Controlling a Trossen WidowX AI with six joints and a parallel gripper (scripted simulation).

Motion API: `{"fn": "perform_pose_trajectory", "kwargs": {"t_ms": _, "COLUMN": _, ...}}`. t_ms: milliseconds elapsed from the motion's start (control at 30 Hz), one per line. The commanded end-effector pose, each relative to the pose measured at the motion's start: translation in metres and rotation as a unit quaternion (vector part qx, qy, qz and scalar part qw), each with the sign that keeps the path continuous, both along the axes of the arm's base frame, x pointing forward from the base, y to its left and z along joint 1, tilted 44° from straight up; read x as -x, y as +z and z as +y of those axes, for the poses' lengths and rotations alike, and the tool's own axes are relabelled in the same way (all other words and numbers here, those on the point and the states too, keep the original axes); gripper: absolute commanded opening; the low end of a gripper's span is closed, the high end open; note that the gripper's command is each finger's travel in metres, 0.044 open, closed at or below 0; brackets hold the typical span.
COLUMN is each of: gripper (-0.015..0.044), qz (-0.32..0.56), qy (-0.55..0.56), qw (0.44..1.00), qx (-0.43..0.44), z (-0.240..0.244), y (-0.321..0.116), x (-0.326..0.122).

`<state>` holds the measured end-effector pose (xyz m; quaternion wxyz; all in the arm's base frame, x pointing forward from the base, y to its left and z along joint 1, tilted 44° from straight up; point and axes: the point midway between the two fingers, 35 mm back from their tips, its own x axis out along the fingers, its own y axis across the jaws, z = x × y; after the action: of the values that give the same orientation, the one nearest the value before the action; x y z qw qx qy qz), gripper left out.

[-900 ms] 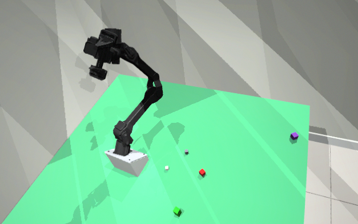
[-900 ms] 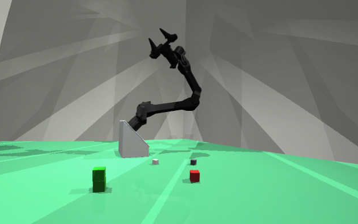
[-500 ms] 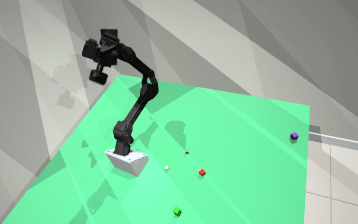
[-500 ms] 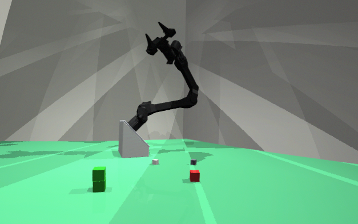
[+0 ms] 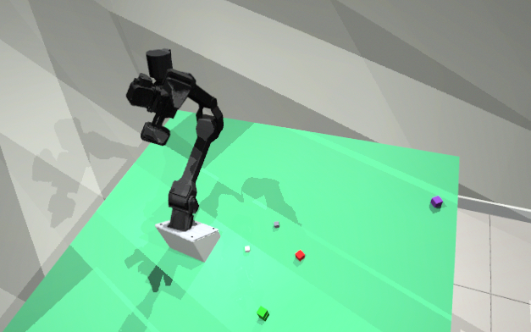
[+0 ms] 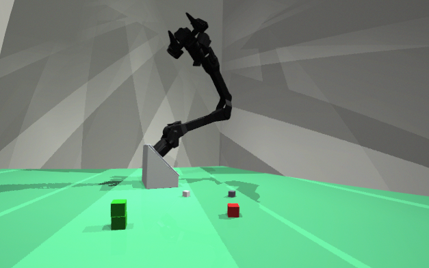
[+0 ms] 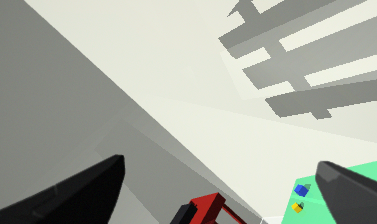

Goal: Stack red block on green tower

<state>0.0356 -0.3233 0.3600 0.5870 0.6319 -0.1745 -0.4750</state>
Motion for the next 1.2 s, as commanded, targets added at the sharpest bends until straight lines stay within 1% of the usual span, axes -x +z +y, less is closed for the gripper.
{"fn": "perform_pose_trajectory", "kwargs": {"t_ms": 0, "gripper": 0.0440, "qz": 0.009, "qy": 0.043, "qw": 0.999, "qx": -0.023, "z": -0.007, "y": -0.017, "x": -0.024}}
{"fn": "perform_pose_trajectory", "kwargs": {"t_ms": 300, "gripper": 0.0440, "qz": 0.051, "qy": 0.178, "qw": 0.982, "qx": -0.049, "z": -0.006, "y": -0.054, "x": -0.096}}
{"fn": "perform_pose_trajectory", "kwargs": {"t_ms": 467, "gripper": 0.0440, "qz": 0.065, "qy": 0.225, "qw": 0.970, "qx": -0.058, "z": -0.002, "y": -0.068, "x": -0.122}}
{"fn": "perform_pose_trajectory", "kwargs": {"t_ms": 667, "gripper": 0.0440, "qz": 0.092, "qy": 0.313, "qw": 0.942, "qx": -0.082, "z": 0.011, "y": -0.099, "x": -0.171}}
{"fn": "perform_pose_trajectory", "kwargs": {"t_ms": 933, "gripper": 0.0440, "qz": 0.122, "qy": 0.434, "qw": 0.885, "qx": -0.117, "z": 0.051, "y": -0.140, "x": -0.234}}
{"fn": "perform_pose_trajectory", "kwargs": {"t_ms": 1167, "gripper": 0.0440, "qz": 0.148, "qy": 0.539, "qw": 0.817, "qx": -0.141, "z": 0.099, "y": -0.176, "x": -0.281}}
